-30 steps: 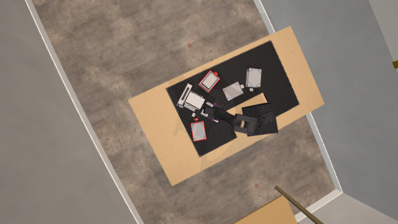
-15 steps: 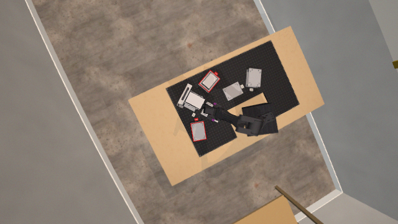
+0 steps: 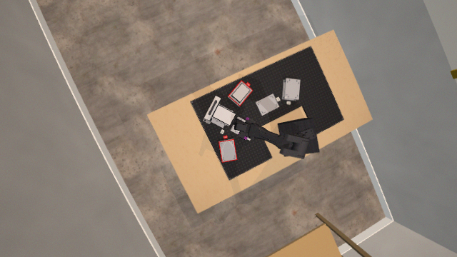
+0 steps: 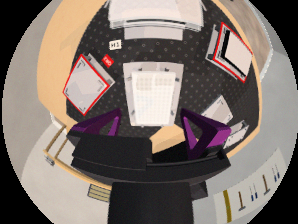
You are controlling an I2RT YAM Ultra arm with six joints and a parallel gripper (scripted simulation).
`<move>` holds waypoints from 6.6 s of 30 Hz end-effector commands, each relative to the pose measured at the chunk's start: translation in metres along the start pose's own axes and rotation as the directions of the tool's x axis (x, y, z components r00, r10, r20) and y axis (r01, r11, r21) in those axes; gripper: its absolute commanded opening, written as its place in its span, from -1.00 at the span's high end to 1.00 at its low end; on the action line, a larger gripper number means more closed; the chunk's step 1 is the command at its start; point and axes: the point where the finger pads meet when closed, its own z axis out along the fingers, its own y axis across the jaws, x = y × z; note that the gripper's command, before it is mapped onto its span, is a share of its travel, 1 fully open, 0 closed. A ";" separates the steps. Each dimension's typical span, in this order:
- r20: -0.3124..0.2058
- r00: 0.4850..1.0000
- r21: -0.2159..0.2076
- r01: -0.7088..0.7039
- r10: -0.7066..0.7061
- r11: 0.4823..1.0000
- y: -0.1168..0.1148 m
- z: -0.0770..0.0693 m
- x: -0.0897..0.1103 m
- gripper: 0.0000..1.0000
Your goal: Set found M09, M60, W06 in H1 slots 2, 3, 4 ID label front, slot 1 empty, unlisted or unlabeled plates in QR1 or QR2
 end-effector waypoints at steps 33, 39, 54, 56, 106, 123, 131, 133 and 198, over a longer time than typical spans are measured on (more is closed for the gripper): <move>-0.030 1.000 0.009 -0.004 0.005 1.000 -0.003 -0.065 0.008 -1.00; -0.030 1.000 0.009 -0.004 0.005 1.000 -0.003 -0.076 0.008 -1.00; -0.030 1.000 0.009 -0.004 0.004 1.000 -0.002 -0.113 0.007 -1.00; -0.030 1.000 0.009 -0.004 0.004 1.000 -0.002 -0.114 0.007 -1.00; 0.313 0.950 0.015 -0.003 -0.002 1.000 -0.139 -0.116 0.018 -1.00; 0.538 0.843 0.016 -0.002 -0.006 1.000 -0.160 -0.117 0.022 -1.00; 0.645 0.764 0.016 -0.002 -0.008 1.000 -0.160 -0.117 0.022 -1.00; 0.670 0.742 0.016 -0.002 -0.009 1.000 -0.160 -0.117 0.022 -1.00; 0.681 0.732 0.019 -0.003 -0.011 1.000 -0.284 -0.104 0.104 -1.00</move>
